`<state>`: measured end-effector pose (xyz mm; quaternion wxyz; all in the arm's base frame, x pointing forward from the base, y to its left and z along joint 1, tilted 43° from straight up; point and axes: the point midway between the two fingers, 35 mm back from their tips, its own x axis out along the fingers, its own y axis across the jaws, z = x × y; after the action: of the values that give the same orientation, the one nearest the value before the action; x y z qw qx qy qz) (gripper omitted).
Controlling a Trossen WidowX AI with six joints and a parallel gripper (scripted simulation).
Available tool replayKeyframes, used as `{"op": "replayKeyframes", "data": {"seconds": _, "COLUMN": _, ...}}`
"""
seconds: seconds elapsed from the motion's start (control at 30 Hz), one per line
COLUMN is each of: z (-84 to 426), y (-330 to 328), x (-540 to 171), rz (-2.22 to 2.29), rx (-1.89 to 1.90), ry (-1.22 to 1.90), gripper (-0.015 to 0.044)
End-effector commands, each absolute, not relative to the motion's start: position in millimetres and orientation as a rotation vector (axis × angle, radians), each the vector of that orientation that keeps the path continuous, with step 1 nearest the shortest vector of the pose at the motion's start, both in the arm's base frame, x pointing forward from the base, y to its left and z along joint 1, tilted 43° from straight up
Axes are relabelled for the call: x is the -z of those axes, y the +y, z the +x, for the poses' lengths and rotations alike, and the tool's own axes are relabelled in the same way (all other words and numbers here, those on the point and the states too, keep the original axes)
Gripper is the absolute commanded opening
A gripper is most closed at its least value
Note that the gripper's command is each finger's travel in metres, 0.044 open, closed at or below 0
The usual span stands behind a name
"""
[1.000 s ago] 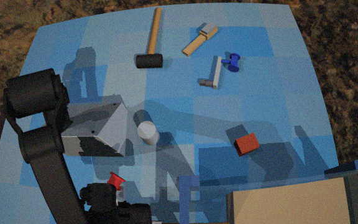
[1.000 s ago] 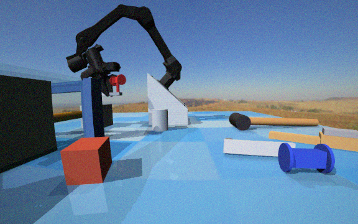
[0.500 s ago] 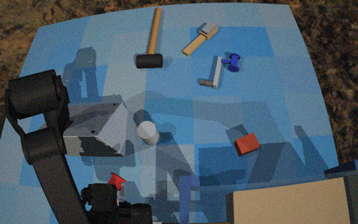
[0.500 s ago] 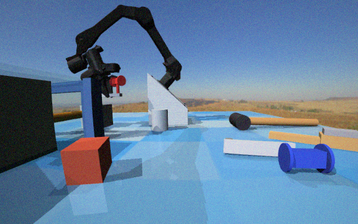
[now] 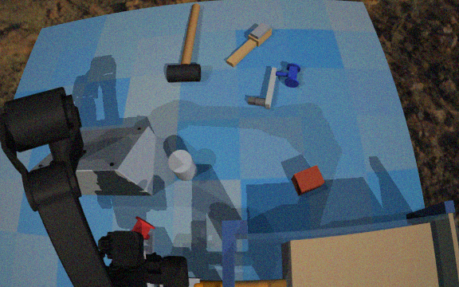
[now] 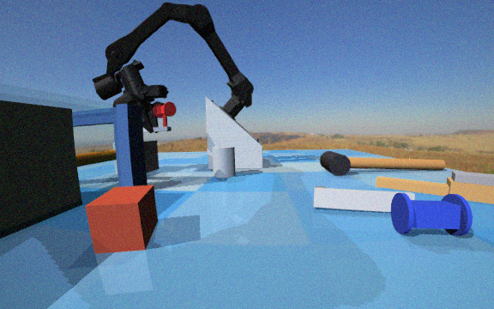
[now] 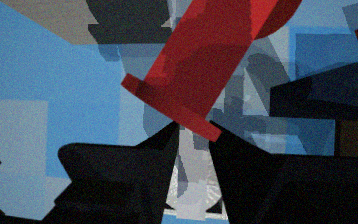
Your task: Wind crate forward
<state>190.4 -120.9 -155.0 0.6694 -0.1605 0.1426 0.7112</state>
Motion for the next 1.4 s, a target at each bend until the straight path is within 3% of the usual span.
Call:
{"op": "replayKeyframes", "data": {"seconds": 0.0, "z": 191.0, "y": -120.2, "x": 155.6, "rz": -0.358, "rx": -1.598, "ry": 0.325, "gripper": 0.0000}}
{"op": "replayKeyframes", "data": {"seconds": 1.37, "z": 190.8, "y": -113.5, "x": 163.0, "rz": -0.358, "rx": -1.598, "ry": 0.324, "gripper": 0.0000}}
